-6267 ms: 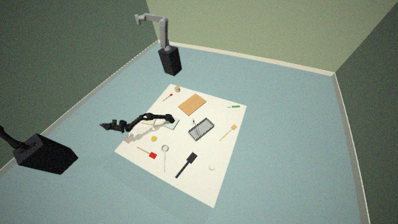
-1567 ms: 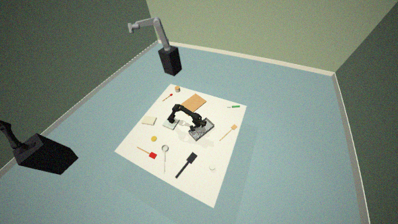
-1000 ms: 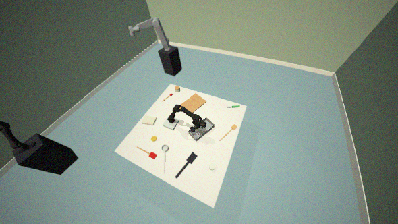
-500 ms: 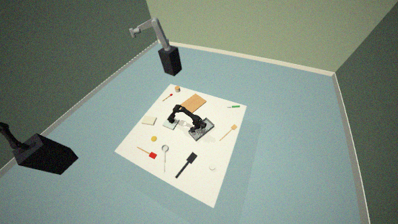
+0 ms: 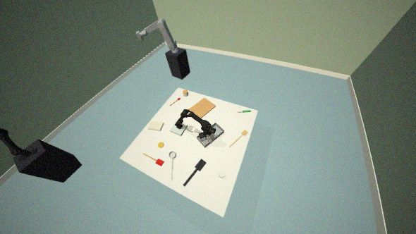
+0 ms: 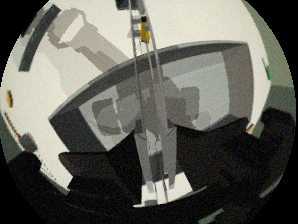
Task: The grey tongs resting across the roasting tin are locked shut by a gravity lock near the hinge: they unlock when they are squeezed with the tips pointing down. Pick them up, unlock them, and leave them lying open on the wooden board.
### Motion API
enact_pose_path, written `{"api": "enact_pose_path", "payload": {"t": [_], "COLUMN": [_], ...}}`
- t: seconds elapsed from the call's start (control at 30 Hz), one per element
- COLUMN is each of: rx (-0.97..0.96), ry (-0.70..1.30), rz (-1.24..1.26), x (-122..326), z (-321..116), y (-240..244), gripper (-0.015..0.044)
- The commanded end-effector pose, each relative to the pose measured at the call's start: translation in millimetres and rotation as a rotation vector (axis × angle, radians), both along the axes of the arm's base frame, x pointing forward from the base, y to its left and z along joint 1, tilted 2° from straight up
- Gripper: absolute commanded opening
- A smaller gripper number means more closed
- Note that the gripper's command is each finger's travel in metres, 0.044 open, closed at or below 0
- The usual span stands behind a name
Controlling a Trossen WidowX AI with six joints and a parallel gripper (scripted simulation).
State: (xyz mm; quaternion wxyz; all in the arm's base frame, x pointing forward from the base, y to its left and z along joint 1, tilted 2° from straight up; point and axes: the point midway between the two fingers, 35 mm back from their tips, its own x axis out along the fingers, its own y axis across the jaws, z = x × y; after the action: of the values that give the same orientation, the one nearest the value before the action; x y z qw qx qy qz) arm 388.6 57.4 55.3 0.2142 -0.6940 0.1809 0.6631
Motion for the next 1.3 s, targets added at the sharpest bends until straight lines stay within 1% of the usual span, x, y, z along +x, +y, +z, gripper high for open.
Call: {"api": "enact_pose_path", "payload": {"t": [0.0,0.33,0.53,0.57,0.67,0.87,0.93,1.27], "rx": [0.000,0.000,0.000,0.000,0.001,0.003,0.003,0.004], "ry": [-0.001,-0.001,0.000,0.000,0.001,0.008,0.009,0.010], "rz": [0.000,0.000,0.000,0.000,-0.001,-0.004,-0.005,-0.005], "x": [0,0,0,1,4,-1,-5,-6], "z": [0,0,2,6,28,106,124,126], "y": [0,0,0,0,0,-4,-5,-5], "gripper": [0.0085,0.0018,-0.0139,-0.0150,-0.0150,-0.0150,-0.0150,-0.0150]}}
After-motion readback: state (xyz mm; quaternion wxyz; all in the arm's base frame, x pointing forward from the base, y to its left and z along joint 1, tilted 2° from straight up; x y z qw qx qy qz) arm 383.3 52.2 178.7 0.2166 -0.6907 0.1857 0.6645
